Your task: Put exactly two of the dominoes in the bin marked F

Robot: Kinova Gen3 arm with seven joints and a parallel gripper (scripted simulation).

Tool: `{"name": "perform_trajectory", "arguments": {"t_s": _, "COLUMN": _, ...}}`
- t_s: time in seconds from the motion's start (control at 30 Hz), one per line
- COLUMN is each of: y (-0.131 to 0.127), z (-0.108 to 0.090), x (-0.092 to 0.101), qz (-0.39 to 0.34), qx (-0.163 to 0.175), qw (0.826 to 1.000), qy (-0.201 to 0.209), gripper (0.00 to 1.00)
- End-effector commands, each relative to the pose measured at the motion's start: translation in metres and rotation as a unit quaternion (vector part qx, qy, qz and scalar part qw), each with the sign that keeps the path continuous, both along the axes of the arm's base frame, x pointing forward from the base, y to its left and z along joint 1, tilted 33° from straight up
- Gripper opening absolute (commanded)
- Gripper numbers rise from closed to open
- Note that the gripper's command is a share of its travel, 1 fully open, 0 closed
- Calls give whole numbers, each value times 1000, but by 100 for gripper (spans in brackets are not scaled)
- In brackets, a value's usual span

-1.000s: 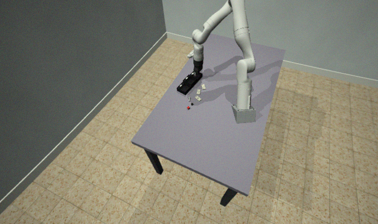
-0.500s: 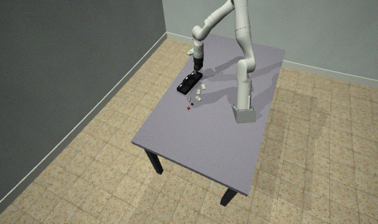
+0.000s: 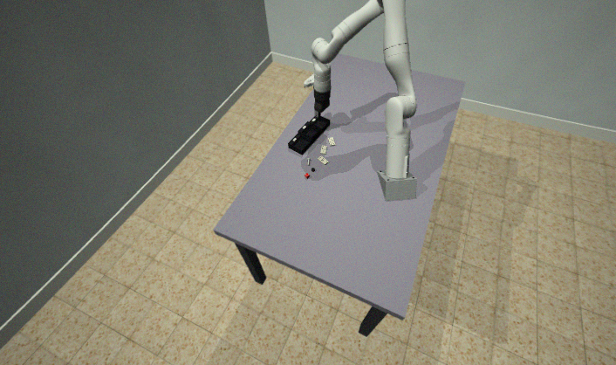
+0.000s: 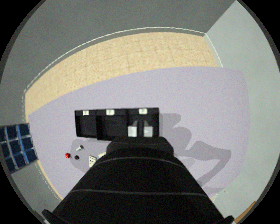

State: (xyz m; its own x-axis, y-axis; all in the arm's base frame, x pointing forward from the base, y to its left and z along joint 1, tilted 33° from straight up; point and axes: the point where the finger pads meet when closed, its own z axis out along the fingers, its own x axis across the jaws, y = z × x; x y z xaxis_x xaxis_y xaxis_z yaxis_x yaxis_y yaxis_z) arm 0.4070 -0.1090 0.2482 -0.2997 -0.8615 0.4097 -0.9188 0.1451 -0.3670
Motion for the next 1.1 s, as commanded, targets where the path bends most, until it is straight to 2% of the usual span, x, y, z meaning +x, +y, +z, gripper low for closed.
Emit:
{"name": "perform_trajectory", "arguments": {"t_s": 0.0, "y": 21, "z": -10, "x": 6, "qz": 14, "qx": 4, "qw": 1000, "qy": 7, "gripper": 31}}
{"name": "perform_trajectory", "arguments": {"t_s": 0.43, "y": 68, "z": -33, "x": 19, "qz": 14, "qx": 5, "qw": 1000, "qy": 7, "gripper": 31}}
{"name": "perform_trajectory", "arguments": {"t_s": 0.77, "y": 68, "z": -33, "x": 19, "qz": 14, "qx": 5, "qw": 1000, "qy": 7, "gripper": 31}}
{"name": "perform_trajectory", "arguments": {"t_s": 1.07, "y": 57, "z": -53, "x": 25, "qz": 14, "qx": 5, "qw": 1000, "qy": 7, "gripper": 31}}
